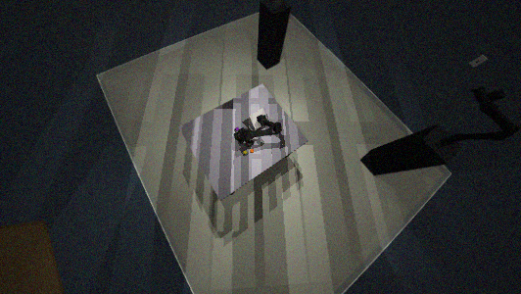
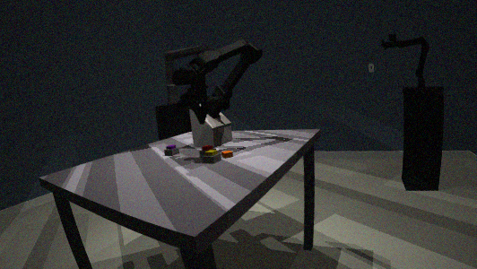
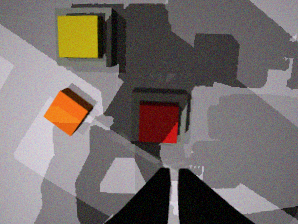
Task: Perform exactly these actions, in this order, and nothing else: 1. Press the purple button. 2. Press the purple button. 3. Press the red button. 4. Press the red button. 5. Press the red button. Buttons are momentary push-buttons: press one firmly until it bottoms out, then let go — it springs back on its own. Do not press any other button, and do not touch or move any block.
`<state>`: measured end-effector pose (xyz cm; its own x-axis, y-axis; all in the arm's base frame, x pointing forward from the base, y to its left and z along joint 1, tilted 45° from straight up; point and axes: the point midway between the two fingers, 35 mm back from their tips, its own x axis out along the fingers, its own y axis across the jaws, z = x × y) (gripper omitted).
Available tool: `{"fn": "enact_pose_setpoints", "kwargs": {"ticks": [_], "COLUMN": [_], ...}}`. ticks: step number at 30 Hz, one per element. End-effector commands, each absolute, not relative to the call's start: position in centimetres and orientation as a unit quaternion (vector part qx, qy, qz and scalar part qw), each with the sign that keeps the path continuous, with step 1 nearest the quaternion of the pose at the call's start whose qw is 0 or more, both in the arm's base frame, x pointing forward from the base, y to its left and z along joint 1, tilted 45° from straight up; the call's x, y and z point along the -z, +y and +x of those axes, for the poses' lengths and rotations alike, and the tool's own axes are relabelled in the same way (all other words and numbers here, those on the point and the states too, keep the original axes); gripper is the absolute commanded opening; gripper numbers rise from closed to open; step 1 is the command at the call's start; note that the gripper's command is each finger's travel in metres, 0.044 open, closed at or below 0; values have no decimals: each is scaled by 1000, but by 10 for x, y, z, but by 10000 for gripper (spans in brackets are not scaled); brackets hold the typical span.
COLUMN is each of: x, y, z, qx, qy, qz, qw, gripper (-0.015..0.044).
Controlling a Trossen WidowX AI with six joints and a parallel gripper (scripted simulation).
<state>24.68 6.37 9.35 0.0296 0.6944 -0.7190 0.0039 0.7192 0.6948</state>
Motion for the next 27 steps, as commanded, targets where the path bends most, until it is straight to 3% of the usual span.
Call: {"fn": "enact_pose_setpoints", "kwargs": {"ticks": [1, 8, 27], "x": [-98, -56, -42], "y": [70, 111, 125], "z": [241, 243, 244], "qx": [-260, -261, -261], "qy": [647, 647, 647], "qz": [277, 277, 277], "qw": [661, 661, 661], "gripper": [20, 20, 20]}}
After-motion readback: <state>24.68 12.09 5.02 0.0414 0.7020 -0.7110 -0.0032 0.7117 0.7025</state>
